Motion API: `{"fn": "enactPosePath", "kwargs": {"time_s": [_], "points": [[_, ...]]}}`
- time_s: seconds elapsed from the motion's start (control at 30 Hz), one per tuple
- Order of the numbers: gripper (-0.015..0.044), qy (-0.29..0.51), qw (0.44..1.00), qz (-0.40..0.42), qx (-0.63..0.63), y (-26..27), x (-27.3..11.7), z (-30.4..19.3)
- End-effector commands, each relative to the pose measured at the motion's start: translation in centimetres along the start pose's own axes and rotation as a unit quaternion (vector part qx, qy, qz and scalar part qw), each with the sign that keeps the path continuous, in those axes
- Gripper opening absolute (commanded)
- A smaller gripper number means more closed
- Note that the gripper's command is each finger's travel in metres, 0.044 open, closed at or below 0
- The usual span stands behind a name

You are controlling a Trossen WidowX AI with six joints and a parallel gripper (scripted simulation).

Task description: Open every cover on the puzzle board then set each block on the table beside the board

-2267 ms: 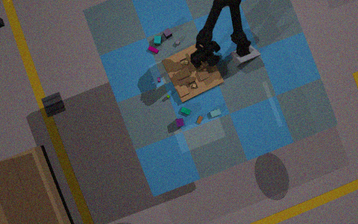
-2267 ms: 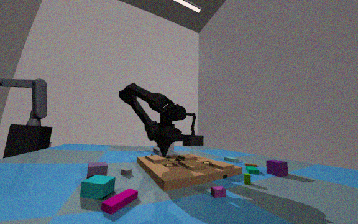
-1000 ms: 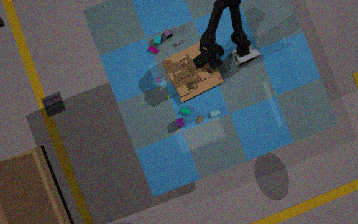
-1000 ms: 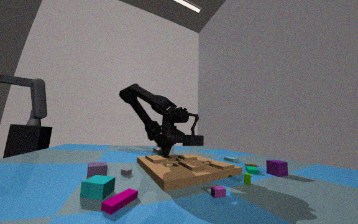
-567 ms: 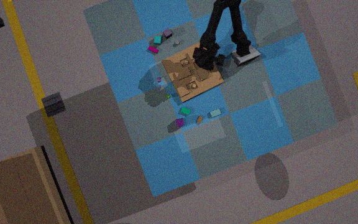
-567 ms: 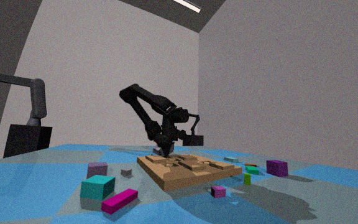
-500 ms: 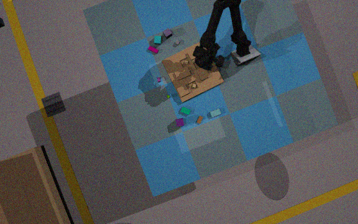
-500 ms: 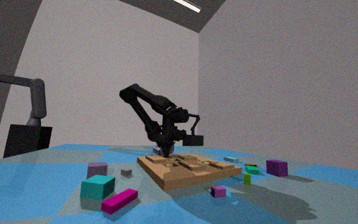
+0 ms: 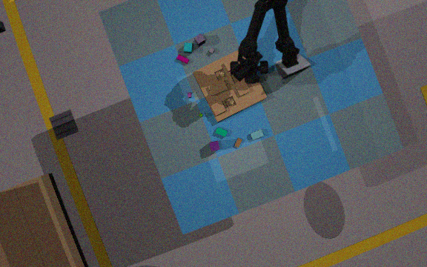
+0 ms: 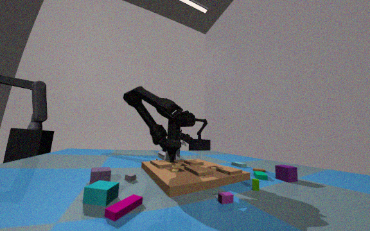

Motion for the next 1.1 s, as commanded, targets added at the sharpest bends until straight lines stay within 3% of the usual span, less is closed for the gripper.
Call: {"fn": "enactPosePath", "kwargs": {"time_s": [0.0, 0.37, 1.07], "points": [[0.0000, 0.000, 0.999, 0.001, -0.035, -0.1, -0.2, -0.1], [0.0000, 0.001, 0.966, 0.004, -0.258, -0.9, -1.2, -0.5], [0.0000, 0.001, 0.965, 0.004, -0.262, -0.9, -1.3, -0.5]]}}
Point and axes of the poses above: the point midway between the two fingers, 35 mm back from their tips, its own x axis out along the fingers, its own y axis across the jaws, z = x × y, the point moved 8 cm from there along -x, back along the fingers, and after that the axes turned 10 degrees about x, right-handed, at the moved point
